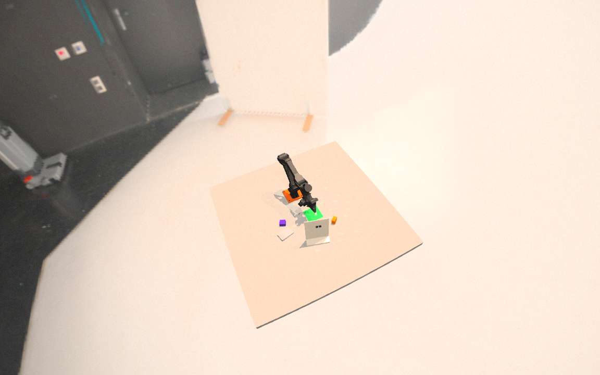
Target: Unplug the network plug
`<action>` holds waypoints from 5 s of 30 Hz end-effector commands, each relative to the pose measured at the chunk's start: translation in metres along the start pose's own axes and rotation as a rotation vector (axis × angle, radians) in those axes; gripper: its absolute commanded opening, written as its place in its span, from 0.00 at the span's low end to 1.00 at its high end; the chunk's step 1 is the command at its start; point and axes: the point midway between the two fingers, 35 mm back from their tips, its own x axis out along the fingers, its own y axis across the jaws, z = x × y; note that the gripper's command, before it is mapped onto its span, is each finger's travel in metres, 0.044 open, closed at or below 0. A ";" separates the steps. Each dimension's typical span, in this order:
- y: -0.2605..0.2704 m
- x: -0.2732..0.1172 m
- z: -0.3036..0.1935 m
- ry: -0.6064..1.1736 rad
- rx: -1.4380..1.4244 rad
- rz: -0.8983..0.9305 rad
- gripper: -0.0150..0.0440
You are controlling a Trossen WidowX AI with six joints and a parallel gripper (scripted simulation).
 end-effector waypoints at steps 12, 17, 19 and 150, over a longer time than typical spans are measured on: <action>-0.039 -0.023 -0.015 0.079 -0.024 -0.266 0.25; -0.046 -0.028 -0.017 0.090 -0.026 -0.310 0.25; -0.047 -0.027 -0.017 0.090 -0.026 -0.310 0.25; -0.068 -0.031 -0.017 0.090 -0.027 -0.312 0.52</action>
